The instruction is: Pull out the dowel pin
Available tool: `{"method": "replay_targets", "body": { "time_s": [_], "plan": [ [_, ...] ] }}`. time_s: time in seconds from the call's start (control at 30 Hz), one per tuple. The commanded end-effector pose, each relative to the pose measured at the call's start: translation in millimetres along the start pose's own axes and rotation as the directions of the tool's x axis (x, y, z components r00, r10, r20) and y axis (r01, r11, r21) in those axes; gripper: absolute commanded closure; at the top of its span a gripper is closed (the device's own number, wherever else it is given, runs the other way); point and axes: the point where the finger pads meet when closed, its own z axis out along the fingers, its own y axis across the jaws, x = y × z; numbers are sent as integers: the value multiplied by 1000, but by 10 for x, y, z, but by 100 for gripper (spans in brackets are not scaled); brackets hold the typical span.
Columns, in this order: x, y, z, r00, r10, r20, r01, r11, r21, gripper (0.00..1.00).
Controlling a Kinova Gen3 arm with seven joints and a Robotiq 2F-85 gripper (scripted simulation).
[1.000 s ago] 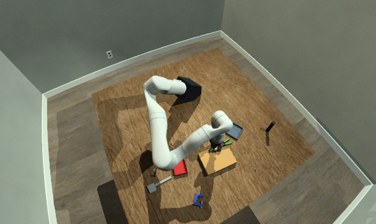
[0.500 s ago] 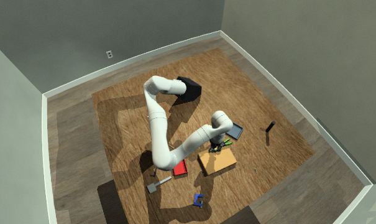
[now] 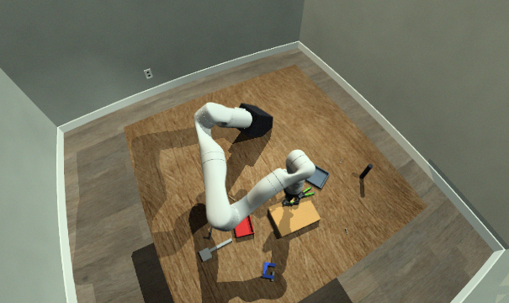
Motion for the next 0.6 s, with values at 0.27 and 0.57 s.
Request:
{"method": "replay_targets", "body": {
  "time_s": [0.27, 0.57],
  "plan": [
    [-8, -2, -15, 999, 36, 3, -36, 999, 0, 90],
    [-8, -1, -16, 997, 73, 3, -73, 997, 0, 90]
  ]
}}
